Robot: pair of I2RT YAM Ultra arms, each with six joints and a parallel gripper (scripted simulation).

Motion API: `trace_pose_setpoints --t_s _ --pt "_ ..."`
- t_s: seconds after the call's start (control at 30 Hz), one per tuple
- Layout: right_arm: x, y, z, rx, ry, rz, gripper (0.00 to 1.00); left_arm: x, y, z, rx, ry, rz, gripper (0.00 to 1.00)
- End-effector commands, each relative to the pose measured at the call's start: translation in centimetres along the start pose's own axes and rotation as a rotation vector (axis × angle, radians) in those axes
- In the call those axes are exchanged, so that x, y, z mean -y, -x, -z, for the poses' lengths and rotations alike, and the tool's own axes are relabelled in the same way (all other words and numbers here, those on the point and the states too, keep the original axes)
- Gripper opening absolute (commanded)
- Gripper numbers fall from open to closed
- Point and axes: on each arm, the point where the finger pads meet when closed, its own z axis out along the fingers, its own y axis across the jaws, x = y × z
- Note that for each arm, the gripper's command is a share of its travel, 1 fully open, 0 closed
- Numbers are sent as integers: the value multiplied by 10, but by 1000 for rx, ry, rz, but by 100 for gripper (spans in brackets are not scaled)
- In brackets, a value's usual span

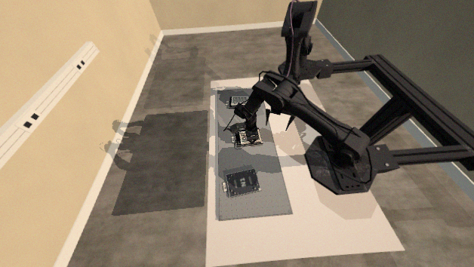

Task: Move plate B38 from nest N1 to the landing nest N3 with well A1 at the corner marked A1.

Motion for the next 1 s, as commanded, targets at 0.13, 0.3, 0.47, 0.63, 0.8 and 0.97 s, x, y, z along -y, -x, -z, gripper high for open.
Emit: trace_pose_setpoints --t_s 0.13,0.3,0.47,0.63,0.8,0.97 --pt "-1 10 4 22 8 8 100 10 7 13 22 -27 1 82" --pt "-1 10 4 22 8 8 100 10 7 13 22 -27 1 82" --pt "-1 10 4 22 8 8 100 15 9 21 26 -30 -4 82" --pt "-1 10 4 22 8 8 100 17 12 24 30 -27 -7 82" --pt "-1 10 4 22 8 8 100 19 15 27 35 -28 -9 82" --pt "-1 10 4 22 8 8 100 22 17 30 40 -31 -10 82"
